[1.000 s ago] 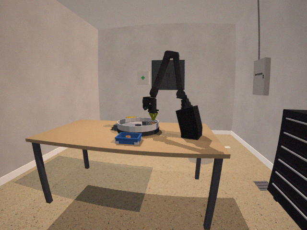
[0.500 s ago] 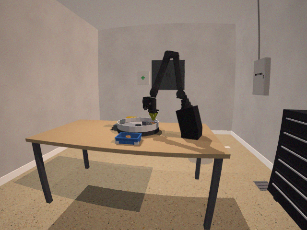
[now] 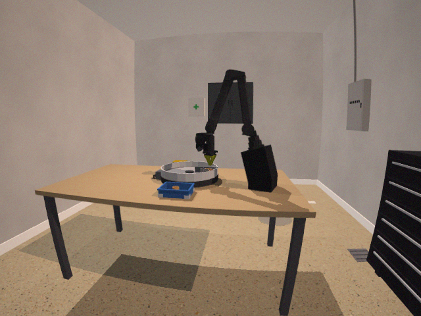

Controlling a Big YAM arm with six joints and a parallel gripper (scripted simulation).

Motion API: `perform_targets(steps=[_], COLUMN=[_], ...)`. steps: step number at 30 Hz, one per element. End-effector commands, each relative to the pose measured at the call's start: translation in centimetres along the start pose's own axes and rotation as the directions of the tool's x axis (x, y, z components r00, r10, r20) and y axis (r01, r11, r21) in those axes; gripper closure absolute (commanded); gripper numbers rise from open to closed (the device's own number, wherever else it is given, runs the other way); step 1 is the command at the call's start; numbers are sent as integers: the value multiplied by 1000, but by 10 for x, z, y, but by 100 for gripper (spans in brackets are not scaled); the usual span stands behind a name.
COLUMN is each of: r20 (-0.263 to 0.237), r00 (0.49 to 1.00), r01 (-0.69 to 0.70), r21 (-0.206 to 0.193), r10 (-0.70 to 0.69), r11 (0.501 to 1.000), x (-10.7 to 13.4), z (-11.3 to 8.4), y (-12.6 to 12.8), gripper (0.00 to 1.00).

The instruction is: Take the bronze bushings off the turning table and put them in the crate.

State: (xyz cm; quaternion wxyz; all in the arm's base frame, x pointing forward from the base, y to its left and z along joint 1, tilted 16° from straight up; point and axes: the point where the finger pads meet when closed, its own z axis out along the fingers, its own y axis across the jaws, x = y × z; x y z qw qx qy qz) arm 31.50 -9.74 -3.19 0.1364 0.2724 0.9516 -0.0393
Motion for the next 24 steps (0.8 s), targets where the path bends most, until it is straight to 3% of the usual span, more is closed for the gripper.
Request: perform_targets(steps=[1, 24], r20=[25, 28], r00=[999, 1000], r01=[-25, -14], r21=[-7, -7], r10=[25, 15], r11=[1000, 1000], x=[-5, -8], z=[-2, -3], y=[-1, -2], gripper=[88, 88])
